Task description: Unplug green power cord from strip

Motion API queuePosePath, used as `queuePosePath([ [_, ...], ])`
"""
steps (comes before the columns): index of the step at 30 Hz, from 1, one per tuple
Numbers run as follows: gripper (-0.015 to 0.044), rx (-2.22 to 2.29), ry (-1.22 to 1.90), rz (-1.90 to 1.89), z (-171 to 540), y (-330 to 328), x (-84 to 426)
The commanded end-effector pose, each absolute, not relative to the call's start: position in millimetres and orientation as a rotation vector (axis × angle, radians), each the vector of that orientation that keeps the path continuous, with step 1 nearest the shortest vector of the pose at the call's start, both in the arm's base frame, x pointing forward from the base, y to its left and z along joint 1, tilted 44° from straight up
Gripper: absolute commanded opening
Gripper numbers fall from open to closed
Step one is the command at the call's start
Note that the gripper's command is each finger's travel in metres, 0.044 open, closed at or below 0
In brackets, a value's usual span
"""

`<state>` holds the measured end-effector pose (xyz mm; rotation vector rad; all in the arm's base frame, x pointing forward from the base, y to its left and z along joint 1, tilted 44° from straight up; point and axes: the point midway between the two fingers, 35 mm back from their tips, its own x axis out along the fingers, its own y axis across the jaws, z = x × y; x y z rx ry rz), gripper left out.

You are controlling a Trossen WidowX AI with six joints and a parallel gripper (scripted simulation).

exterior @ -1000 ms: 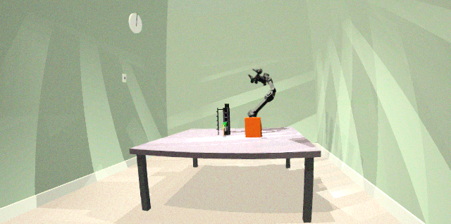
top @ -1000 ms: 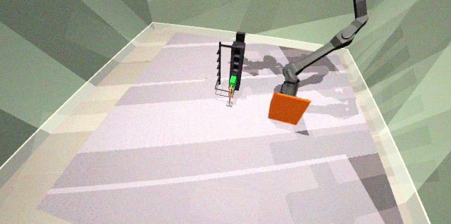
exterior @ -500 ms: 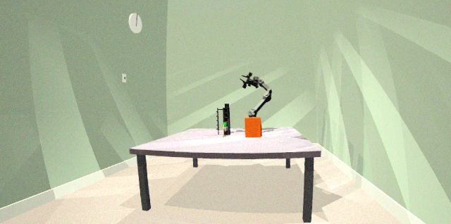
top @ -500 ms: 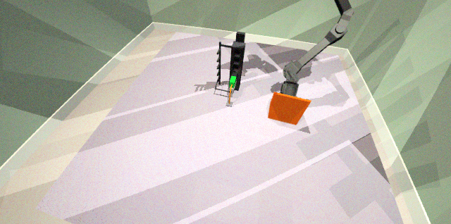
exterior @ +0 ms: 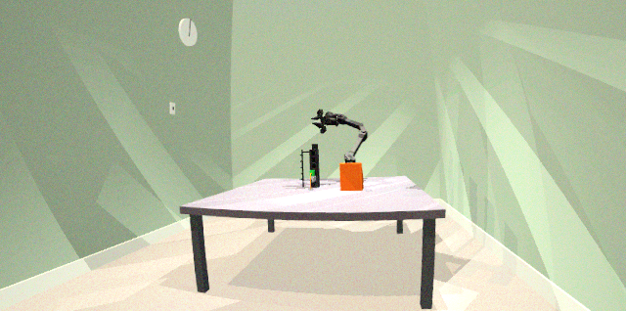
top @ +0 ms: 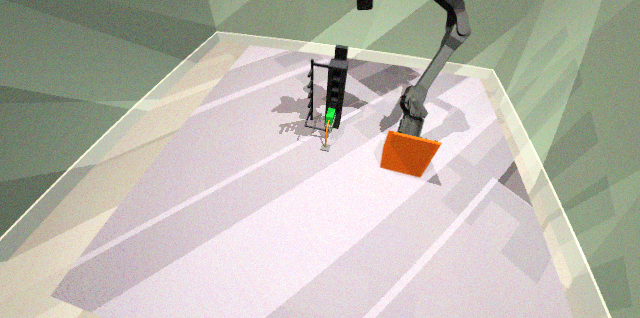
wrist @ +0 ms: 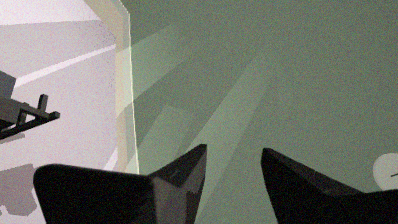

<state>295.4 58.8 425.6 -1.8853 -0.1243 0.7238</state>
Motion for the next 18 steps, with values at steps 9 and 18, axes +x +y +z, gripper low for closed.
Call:
queuePosePath([
  [9,0.016,-1.553,0.357,0.916,296,82,356],
  [18,0.016,-1.394,0.864,0.971,168,86,360],
])
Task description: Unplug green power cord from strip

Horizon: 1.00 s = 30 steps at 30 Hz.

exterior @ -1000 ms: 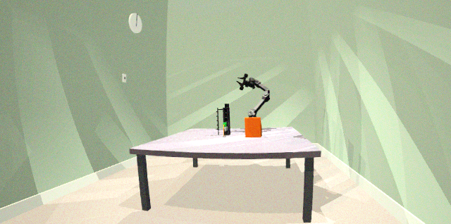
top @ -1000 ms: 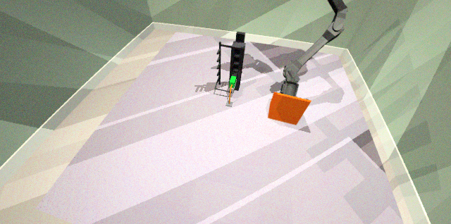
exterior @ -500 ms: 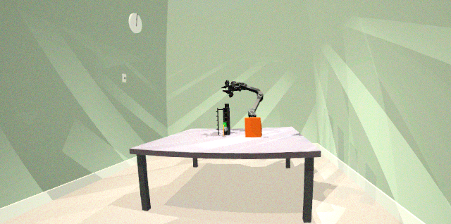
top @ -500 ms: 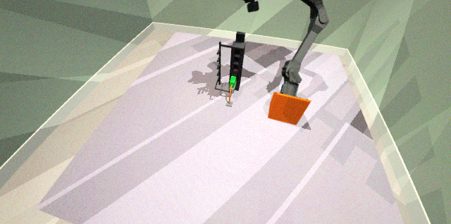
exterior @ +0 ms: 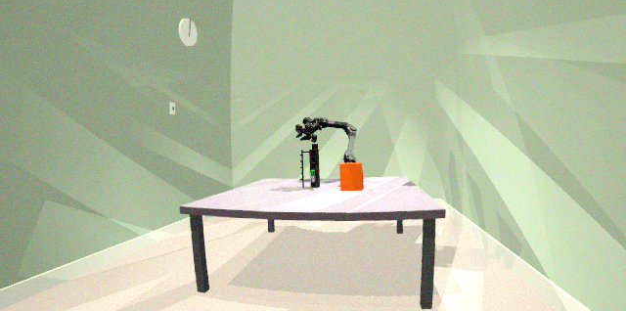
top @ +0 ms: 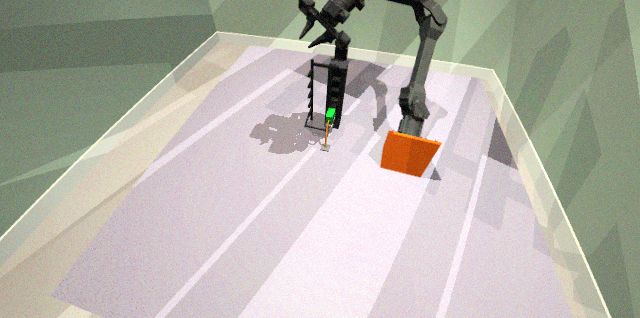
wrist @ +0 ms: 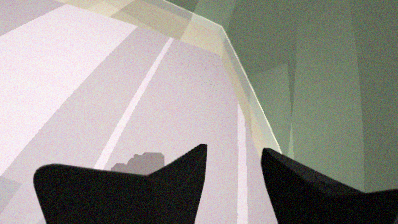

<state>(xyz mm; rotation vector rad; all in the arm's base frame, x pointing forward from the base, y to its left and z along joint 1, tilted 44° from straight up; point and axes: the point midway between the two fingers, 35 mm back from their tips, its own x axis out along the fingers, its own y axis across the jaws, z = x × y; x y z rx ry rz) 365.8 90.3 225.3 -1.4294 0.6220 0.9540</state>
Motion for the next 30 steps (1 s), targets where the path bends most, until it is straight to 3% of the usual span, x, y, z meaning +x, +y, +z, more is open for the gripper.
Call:
queuePosePath([
  [1,0.016,-1.393,0.936,0.969,152,83,357],
  [13,0.016,-1.64,1.766,0.765,13,28,279],
  [30,0.016,-1.669,1.8,0.745,13,20,276],
])
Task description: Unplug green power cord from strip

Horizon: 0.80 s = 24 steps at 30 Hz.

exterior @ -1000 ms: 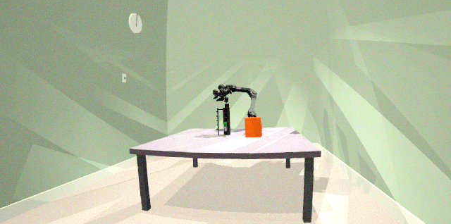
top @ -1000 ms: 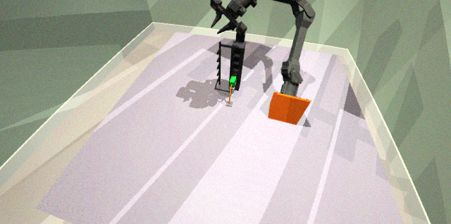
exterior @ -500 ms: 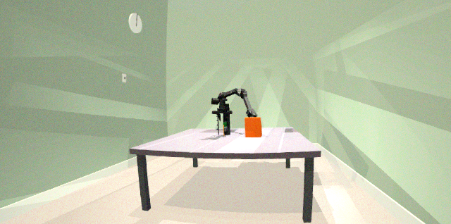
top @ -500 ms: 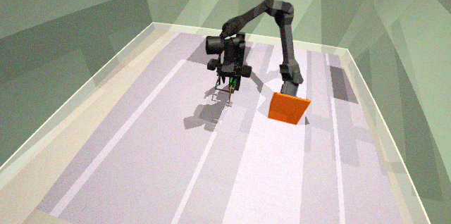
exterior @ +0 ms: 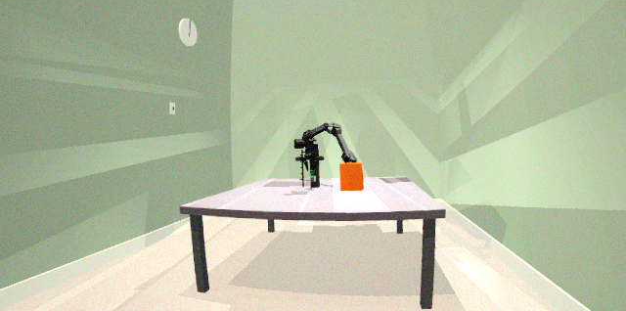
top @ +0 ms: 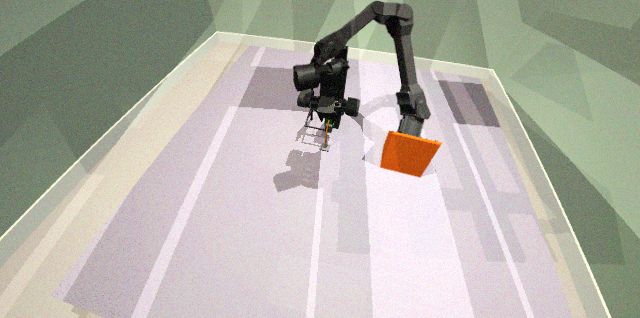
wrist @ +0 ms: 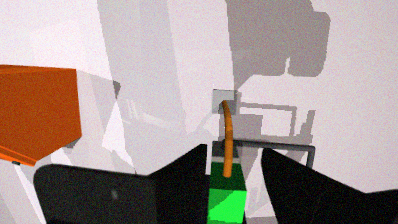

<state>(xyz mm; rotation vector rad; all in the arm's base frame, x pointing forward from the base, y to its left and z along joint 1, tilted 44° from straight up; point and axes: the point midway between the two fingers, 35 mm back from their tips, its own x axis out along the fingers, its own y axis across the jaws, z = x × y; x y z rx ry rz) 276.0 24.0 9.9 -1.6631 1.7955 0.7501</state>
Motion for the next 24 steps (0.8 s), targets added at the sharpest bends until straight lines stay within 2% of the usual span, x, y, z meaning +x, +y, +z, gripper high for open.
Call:
queuePosePath([
  [1,0.016,-1.669,1.8,0.746,14,19,276],
  [24,0.016,-1.67,1.801,0.744,36,-5,273],
])
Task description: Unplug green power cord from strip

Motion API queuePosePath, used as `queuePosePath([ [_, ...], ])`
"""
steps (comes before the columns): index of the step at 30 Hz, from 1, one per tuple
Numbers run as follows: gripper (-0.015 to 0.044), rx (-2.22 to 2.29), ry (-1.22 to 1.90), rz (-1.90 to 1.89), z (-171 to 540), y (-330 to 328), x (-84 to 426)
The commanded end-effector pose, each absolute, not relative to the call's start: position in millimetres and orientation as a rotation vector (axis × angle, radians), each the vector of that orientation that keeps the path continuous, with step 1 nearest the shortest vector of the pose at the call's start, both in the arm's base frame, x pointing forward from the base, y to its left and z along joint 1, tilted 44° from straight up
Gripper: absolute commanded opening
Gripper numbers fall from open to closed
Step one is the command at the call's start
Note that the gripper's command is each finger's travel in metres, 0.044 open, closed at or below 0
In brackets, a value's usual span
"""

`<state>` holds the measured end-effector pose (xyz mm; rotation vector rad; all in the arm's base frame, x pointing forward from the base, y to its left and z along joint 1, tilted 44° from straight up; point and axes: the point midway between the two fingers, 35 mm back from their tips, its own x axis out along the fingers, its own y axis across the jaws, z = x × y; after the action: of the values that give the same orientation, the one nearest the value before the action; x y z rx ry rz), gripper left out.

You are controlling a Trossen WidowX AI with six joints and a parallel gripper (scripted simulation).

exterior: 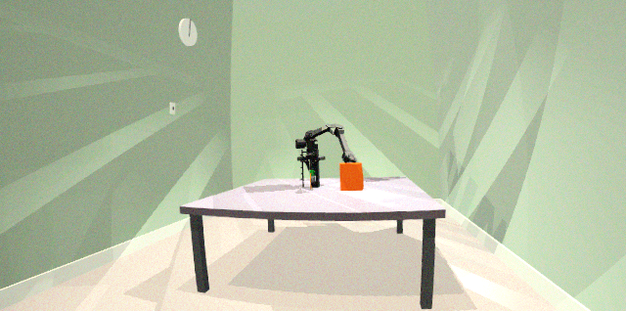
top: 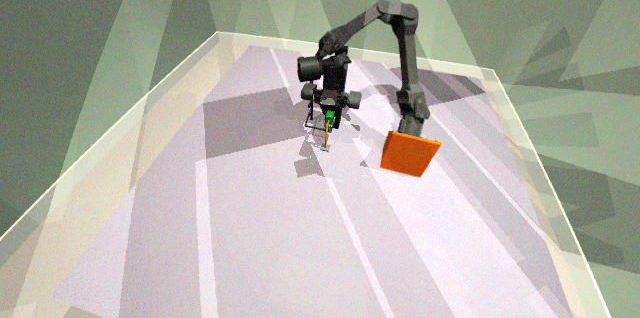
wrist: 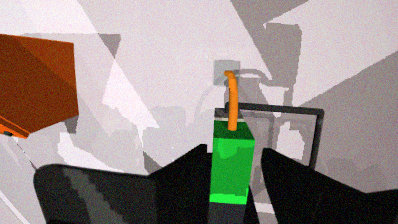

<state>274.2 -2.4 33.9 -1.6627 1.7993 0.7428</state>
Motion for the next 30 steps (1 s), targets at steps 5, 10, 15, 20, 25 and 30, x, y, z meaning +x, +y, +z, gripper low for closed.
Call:
queuePosePath([
  [5,0.016,-1.67,1.801,0.744,33.8,-7.1,273.3],
  [10,0.016,-1.67,1.802,0.744,28.3,-12.3,272.8],
  [15,0.0134,-1.663,1.8,0.743,29.1,-10.9,273.0],
  [20,0.0042,-1.663,1.8,0.743,29.1,-10.9,273.0],
  [25,0.0008,-1.663,1.8,0.743,29.1,-10.9,273.0],
  [30,0.0,-1.663,1.799,0.744,27.4,-9.0,273.4],
])
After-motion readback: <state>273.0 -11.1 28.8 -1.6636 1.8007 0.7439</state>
